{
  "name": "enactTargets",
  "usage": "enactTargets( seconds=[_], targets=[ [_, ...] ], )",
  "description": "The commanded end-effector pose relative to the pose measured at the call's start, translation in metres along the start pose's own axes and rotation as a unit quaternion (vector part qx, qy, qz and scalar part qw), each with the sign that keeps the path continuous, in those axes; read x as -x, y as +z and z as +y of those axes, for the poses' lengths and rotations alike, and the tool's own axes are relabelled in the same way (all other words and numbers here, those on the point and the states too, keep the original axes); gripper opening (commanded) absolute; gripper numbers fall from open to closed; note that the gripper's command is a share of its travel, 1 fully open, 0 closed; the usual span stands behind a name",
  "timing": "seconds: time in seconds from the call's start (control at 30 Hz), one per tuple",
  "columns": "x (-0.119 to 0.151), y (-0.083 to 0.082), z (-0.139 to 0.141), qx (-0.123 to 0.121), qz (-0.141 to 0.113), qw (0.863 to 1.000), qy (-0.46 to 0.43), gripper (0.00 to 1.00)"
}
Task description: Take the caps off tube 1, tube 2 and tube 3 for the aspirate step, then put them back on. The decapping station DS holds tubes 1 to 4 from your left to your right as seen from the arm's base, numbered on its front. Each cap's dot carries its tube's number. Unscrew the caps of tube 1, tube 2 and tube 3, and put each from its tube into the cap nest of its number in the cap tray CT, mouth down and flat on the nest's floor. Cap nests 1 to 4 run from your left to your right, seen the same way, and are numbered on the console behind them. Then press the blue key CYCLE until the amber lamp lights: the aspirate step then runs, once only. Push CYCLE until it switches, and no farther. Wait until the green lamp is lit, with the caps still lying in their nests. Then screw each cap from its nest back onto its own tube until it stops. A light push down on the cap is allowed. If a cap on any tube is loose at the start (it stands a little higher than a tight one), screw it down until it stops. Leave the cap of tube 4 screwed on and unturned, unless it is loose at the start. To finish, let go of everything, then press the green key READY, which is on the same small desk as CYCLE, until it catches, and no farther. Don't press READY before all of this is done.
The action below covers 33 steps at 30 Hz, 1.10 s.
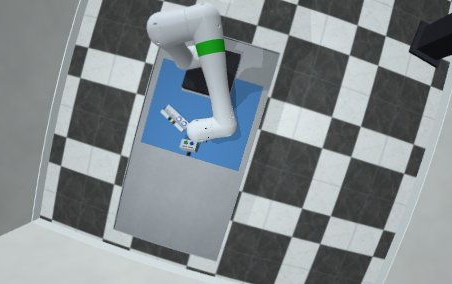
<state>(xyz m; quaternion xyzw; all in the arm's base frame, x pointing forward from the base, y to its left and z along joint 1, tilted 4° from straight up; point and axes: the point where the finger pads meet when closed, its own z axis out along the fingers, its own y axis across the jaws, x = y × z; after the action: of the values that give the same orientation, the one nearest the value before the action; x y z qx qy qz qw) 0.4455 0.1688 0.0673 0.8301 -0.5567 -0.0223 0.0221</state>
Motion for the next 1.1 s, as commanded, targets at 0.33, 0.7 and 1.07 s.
enactTargets(
  seconds=[0.33, 0.7, 1.07],
  targets=[
    [0.000, 0.000, 0.000, 0.000, 0.000, 1.000, 0.000, 0.00],
    [0.000, -0.021, 0.000, 0.000, 0.000, 1.000, 0.000, 0.00],
    [-0.023, -0.036, 0.010, 0.000, 0.000, 0.992, -0.125, 0.00]
  ],
)
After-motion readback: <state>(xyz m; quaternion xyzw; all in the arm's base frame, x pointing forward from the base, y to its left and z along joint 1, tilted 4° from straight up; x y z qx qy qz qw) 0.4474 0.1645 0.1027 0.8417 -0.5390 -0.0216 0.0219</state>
